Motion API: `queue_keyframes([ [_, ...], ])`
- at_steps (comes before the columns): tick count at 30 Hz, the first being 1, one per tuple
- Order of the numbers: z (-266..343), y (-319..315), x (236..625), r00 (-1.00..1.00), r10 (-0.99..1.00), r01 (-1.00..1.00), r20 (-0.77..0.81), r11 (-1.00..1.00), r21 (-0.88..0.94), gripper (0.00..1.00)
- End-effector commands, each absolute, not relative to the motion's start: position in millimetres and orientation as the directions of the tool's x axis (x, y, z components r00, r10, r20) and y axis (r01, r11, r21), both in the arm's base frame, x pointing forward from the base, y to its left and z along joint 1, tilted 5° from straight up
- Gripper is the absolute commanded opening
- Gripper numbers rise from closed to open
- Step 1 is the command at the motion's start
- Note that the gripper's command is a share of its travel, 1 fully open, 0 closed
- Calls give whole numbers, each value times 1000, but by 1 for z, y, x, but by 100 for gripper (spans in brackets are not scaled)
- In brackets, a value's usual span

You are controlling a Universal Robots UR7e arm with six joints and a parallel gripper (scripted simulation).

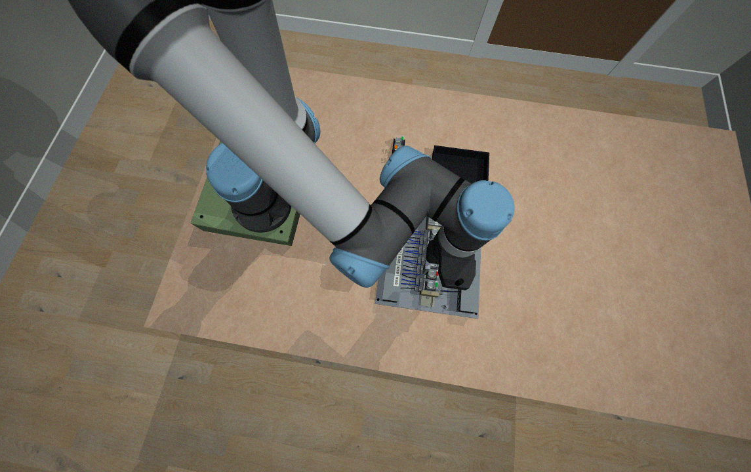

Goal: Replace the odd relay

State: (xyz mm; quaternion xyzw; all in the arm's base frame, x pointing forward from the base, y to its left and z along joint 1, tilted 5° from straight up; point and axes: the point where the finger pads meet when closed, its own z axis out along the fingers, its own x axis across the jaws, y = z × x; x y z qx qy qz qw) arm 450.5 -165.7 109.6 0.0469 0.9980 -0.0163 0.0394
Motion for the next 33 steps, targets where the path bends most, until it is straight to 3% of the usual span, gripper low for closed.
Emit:
queue_keyframes([
  [1,111,-166,451,-992,92,95,-81,995,-29,100],
  [33,116,-163,450,-992,92,95,-81,995,-29,100],
])
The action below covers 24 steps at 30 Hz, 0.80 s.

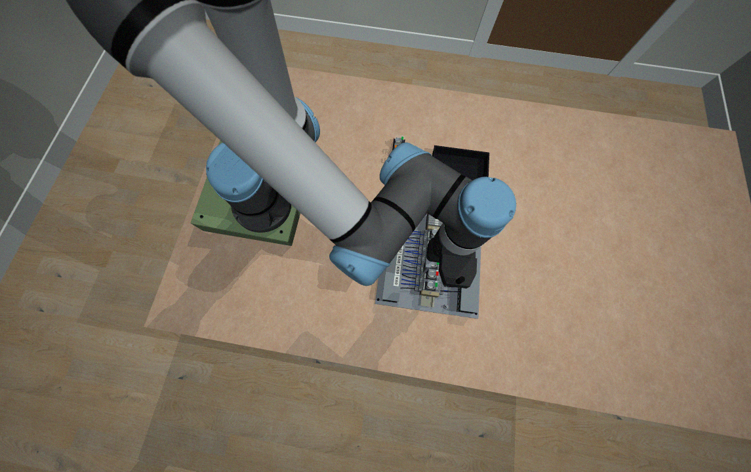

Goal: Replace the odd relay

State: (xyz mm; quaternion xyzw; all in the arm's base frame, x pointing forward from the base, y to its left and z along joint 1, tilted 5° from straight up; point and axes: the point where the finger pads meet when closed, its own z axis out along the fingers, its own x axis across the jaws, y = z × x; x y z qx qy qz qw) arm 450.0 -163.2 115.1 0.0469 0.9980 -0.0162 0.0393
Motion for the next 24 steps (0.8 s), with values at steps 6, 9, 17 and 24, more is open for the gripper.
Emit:
queue_keyframes([
  [6,98,-164,452,-992,92,95,-81,995,-29,100],
  [9,71,-164,454,-992,92,95,-81,995,-29,100],
  [17,71,-164,454,-992,92,95,-81,995,-29,100],
  [24,73,-164,454,-992,92,95,-81,995,-29,100],
])
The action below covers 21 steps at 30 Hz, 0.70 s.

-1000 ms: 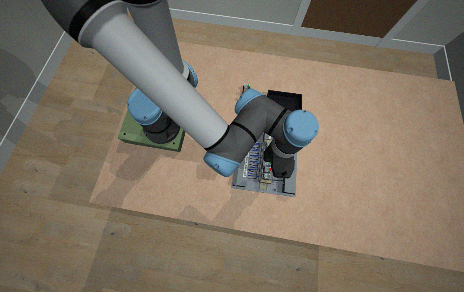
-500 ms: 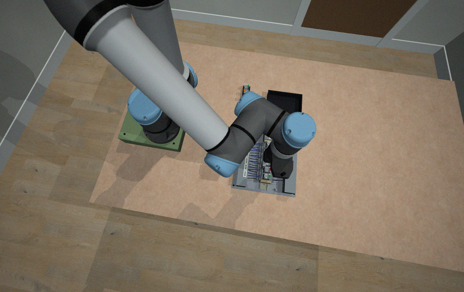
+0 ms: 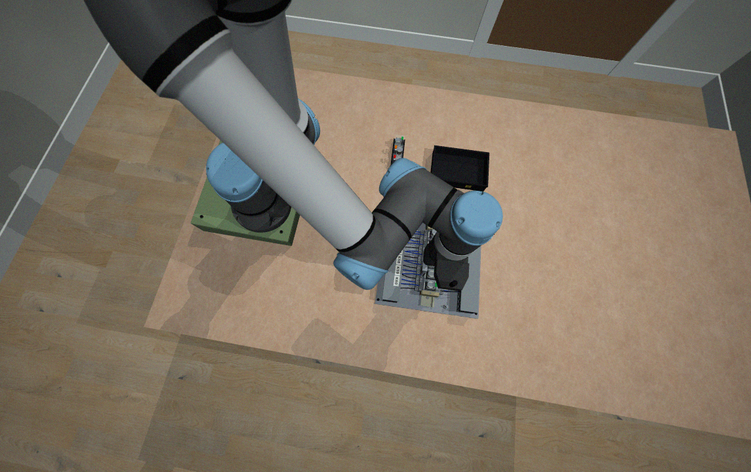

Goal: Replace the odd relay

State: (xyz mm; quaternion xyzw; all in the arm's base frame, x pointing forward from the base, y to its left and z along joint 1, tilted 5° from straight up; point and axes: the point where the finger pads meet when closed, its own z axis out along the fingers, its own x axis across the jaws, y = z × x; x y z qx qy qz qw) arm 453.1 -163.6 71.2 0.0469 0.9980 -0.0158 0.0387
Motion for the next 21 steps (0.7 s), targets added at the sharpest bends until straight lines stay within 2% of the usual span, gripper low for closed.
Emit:
queue_keyframes([
  [1,73,-164,454,-992,92,95,-81,995,-29,100],
  [21,78,-164,453,-992,92,95,-81,995,-29,100],
])
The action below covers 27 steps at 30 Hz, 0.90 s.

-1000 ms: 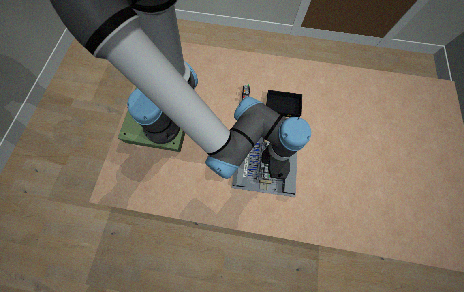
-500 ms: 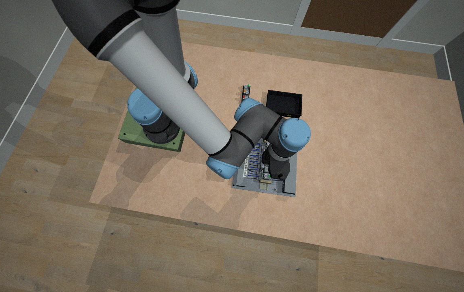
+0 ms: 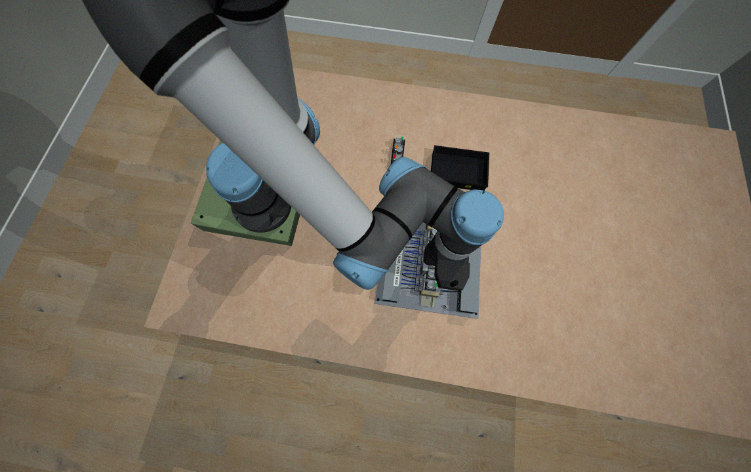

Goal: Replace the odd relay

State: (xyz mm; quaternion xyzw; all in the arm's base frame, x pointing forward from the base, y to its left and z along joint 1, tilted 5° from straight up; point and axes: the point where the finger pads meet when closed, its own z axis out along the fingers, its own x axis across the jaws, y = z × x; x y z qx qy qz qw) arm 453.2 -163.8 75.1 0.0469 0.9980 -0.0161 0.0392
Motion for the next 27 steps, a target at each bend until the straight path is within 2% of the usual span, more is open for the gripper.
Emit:
queue_keyframes([
  [1,78,-164,453,-992,92,95,-81,995,-29,100],
  [27,80,-164,453,-992,92,95,-81,995,-29,100],
])
